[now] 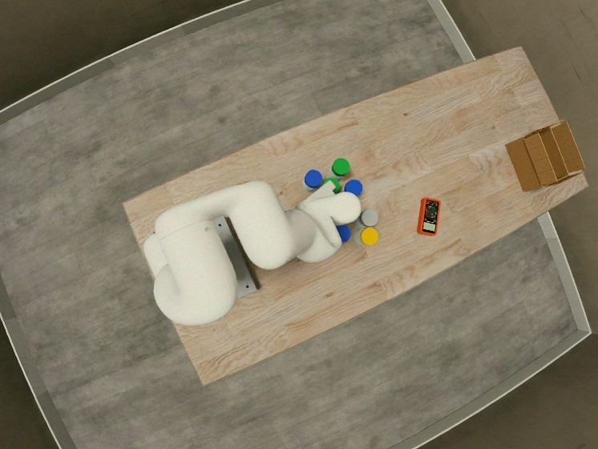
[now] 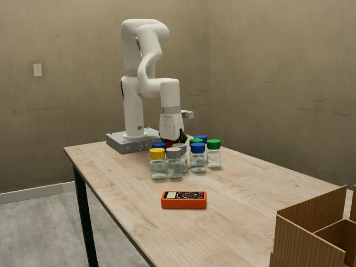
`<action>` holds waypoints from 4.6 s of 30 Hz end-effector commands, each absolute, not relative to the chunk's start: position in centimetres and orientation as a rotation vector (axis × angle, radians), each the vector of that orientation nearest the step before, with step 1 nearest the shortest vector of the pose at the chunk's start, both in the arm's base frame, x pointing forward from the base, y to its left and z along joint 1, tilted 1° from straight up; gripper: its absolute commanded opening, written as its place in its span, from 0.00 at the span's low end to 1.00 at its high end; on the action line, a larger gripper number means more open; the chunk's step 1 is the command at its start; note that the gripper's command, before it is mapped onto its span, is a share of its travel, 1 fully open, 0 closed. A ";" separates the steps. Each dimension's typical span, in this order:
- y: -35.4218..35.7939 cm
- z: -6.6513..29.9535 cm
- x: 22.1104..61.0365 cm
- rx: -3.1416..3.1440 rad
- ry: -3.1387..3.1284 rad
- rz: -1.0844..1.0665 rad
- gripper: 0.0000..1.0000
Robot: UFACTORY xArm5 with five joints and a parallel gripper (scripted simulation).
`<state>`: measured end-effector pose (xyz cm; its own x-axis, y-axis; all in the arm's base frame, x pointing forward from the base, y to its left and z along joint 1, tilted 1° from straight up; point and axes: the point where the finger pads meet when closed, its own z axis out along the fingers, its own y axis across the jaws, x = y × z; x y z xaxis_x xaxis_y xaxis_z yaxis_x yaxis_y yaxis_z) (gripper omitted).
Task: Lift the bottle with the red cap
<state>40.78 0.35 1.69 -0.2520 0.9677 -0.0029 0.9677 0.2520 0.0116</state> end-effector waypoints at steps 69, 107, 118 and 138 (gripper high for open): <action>0.4 4.6 40.9 1.913 2.475 0.016 0.00; 0.4 5.0 40.9 1.913 2.475 0.015 0.00; 0.4 6.1 40.9 1.912 2.473 0.012 0.00; 0.4 8.5 40.9 1.909 2.470 0.005 0.00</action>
<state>40.78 0.40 8.09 -0.2519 0.9677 -0.0034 0.9676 0.2520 0.0133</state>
